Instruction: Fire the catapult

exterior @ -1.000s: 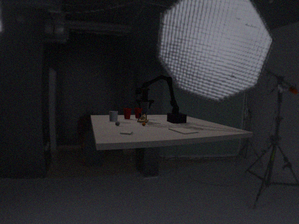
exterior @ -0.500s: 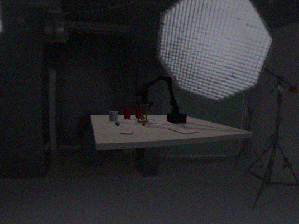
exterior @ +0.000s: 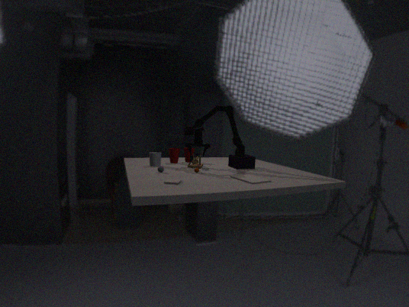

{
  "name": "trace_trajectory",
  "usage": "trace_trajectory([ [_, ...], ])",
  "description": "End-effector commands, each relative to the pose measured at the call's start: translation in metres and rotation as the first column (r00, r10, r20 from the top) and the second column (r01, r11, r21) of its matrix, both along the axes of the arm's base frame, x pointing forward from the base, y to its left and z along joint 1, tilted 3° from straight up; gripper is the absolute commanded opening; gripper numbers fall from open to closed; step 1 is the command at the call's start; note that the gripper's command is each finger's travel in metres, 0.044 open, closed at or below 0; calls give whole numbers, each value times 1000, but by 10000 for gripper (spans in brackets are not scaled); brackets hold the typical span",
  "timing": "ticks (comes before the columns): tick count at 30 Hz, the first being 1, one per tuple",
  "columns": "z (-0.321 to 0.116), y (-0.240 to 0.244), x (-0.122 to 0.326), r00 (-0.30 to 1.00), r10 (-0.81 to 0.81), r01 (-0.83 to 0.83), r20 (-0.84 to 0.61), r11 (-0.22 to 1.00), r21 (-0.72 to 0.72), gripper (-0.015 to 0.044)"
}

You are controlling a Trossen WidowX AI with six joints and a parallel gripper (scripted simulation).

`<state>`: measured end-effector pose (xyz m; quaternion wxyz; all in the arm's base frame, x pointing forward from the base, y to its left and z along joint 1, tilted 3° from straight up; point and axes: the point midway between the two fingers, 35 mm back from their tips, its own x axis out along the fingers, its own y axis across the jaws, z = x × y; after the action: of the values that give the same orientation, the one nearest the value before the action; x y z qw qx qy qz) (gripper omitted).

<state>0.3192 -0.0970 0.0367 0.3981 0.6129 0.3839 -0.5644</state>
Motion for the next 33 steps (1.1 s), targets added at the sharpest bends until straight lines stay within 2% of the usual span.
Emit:
trace_trajectory([
  [1, -10, 2, -1, 1000, -7, 7, -8, 1000, 8, 440],
  [29, -47, 3, 0, 1000, -7, 7, -9, 1000, 8, 440],
  [33, -44, 2, 2, 1000, -1, 1, -5, 1000, 2, 335],
])
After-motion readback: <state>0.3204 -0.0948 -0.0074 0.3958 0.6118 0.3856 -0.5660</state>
